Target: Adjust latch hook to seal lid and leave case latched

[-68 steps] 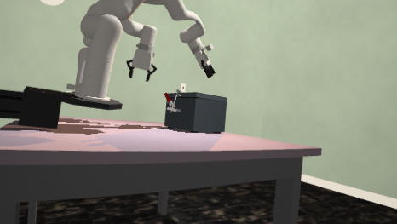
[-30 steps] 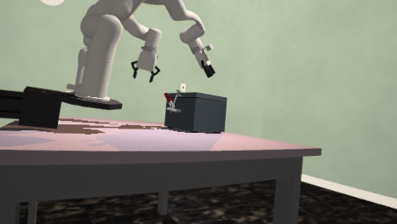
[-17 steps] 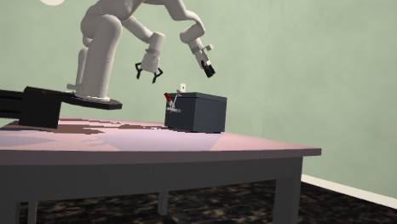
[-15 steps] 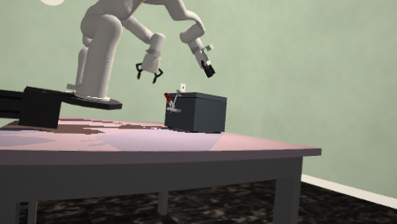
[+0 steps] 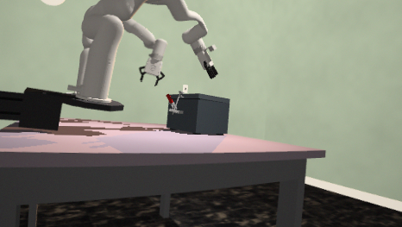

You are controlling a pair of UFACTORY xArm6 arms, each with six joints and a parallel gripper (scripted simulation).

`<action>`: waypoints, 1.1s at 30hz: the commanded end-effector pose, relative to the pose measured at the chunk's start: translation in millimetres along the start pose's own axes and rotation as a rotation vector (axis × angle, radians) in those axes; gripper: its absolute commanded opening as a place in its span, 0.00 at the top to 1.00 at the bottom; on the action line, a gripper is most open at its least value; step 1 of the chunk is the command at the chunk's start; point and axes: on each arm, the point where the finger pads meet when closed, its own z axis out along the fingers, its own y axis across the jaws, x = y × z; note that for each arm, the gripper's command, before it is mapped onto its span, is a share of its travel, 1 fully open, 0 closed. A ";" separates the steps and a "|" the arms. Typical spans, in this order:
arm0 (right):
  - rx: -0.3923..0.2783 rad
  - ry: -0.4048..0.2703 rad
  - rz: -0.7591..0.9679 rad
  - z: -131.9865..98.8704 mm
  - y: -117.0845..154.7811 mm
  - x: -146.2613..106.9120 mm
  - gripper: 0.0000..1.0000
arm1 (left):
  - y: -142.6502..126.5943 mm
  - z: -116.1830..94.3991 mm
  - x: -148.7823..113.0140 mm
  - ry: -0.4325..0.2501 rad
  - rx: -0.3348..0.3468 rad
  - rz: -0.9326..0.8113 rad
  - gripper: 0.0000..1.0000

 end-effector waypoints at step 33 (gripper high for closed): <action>0.005 0.002 0.002 -2.1 -1.8 1.7 0.00 | -184.3 14.9 284.1 -0.157 -0.112 -0.181 0.00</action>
